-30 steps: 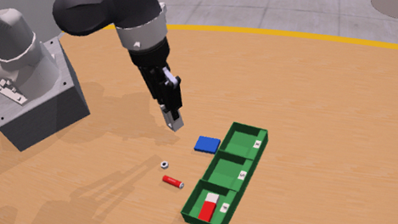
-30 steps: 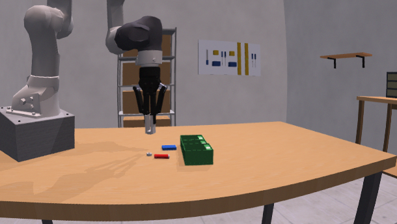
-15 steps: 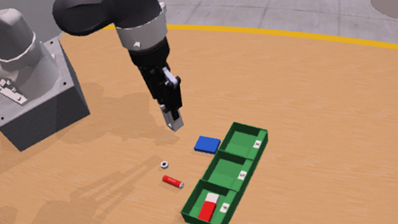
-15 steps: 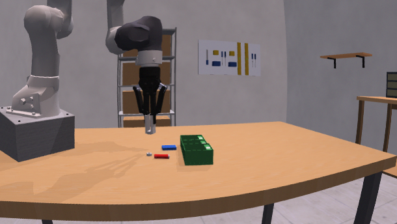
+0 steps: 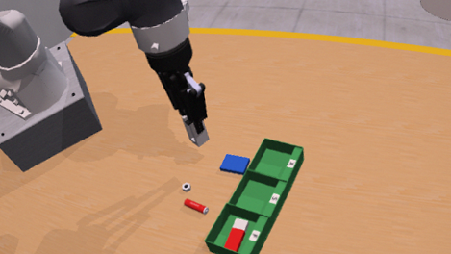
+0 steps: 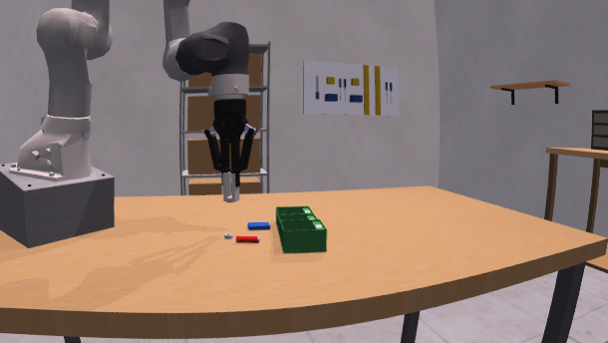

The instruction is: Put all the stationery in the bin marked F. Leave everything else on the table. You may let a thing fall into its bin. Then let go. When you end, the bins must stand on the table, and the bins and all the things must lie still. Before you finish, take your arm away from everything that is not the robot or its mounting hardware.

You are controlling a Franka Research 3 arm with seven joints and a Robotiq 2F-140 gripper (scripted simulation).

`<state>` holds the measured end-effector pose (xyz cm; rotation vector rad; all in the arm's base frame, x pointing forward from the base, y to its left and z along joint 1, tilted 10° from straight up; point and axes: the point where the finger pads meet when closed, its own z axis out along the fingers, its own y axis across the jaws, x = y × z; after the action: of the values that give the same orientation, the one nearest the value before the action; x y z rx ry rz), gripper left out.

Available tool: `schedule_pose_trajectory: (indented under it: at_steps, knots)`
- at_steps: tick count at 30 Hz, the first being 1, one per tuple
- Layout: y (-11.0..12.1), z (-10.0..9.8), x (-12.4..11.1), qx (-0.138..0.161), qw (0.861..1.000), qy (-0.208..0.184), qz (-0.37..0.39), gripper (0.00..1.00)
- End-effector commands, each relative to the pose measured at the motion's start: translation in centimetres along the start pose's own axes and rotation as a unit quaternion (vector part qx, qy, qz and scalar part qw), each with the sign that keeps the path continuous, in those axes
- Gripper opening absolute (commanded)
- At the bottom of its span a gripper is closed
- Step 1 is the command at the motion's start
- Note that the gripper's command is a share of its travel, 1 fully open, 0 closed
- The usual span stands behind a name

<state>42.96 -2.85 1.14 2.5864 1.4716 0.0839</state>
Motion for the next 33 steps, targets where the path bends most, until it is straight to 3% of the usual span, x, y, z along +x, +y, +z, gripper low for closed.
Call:
schedule_pose_trajectory:
  at_steps: [1,14,29,33]
  knots:
    - [-0.2,0.0,-0.2,0.004,1.0,-0.002,-0.005,0.06]
    - [-0.2,0.0,-0.2,0.004,1.0,-0.002,-0.005,0.06]
    - [8.1,0.1,-3.7,0.004,1.0,-0.002,-0.005,0.06]
    - [9.2,0.1,-4.2,0.004,1.0,-0.002,-0.005,0.06]
